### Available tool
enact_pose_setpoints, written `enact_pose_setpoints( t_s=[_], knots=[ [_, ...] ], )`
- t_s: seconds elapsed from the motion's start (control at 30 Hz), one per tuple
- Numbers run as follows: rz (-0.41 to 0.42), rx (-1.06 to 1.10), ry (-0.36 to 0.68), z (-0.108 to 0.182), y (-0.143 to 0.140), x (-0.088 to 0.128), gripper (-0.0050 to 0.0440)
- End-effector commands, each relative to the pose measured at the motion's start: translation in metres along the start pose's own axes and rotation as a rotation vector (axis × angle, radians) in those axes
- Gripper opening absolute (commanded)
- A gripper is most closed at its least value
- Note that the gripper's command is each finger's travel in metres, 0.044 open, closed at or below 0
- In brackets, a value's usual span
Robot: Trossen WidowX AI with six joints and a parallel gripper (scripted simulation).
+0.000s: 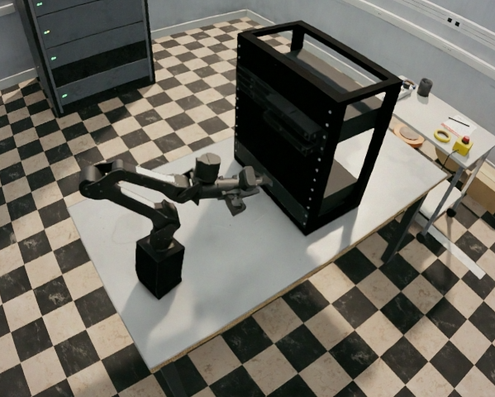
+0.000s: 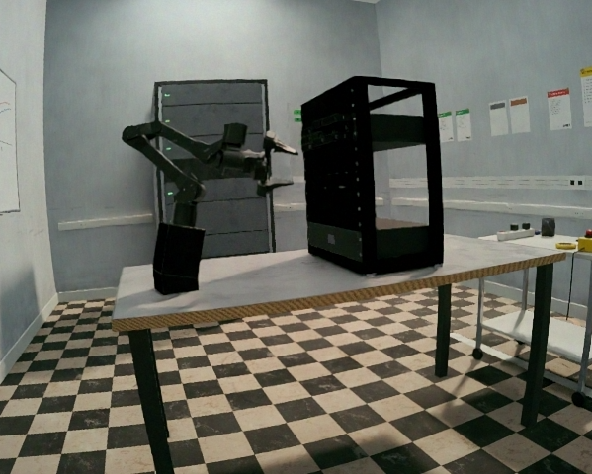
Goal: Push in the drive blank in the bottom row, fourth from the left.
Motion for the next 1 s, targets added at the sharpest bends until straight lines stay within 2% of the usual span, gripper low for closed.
enact_pose_setpoints(
  t_s=[0.0, 0.3, 0.37, 0.53, 0.97],
  knots=[
    [-0.025, 0.08, 0.052, 0.017, 0.012, 0.016, 0.044],
    [-0.089, 0.314, 0.205, 0.056, 0.035, 0.053, 0.044],
    [-0.089, 0.314, 0.205, 0.056, 0.035, 0.053, 0.044],
    [-0.12, 0.426, 0.279, 0.074, 0.048, 0.07, 0.044],
    [-0.139, 0.491, 0.322, 0.083, 0.055, 0.08, 0.044]
  ],
)
Point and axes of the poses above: the point midway between the two fingers, 35 mm back from their tips, its own x axis back along the fingers, its own y axis across the jaws, z = x × y, the point moved 5 cm from there along x, back along the fingers
